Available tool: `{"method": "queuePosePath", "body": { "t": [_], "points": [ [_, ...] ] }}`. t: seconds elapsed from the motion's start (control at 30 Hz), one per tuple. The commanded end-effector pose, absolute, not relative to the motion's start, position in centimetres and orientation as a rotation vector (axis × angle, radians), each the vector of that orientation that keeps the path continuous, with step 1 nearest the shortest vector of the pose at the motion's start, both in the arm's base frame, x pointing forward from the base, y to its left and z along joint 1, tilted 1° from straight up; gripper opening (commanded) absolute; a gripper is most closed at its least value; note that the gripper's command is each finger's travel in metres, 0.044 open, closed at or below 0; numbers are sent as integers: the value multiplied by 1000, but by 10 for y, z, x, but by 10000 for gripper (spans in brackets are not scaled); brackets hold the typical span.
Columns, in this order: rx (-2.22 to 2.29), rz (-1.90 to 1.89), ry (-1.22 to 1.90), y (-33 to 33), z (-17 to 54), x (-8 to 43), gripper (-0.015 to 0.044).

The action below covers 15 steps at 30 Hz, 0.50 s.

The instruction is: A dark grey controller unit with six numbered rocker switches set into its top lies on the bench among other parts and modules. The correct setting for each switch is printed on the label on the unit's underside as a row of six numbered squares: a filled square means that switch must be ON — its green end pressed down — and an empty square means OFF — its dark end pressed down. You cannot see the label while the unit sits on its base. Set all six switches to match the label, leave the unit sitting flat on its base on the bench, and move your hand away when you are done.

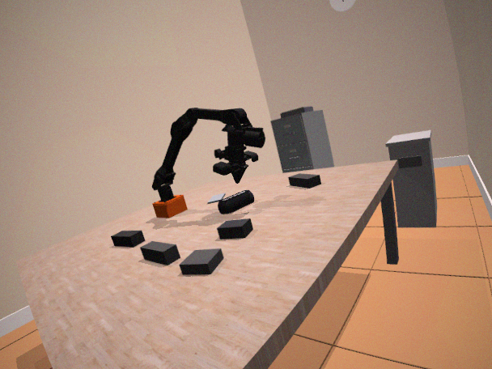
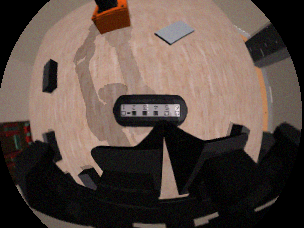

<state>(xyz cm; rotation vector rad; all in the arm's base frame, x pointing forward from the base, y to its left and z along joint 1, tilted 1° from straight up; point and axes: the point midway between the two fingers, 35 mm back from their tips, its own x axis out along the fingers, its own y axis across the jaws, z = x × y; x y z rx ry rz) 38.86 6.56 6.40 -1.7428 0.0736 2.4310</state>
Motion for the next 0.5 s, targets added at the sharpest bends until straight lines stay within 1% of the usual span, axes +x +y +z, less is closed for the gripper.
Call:
{"method": "queuePosePath", "body": {
  "t": [0.0,0.07,0.17,0.47],
  "points": [
    [-1741,2431,61,66,65,389,0],
    [-1741,2431,61,66,65,389,0],
    [-1724,2404,128,67,65,389,79],
    [-1419,1929,879,74,63,387,315]
  ]
}}
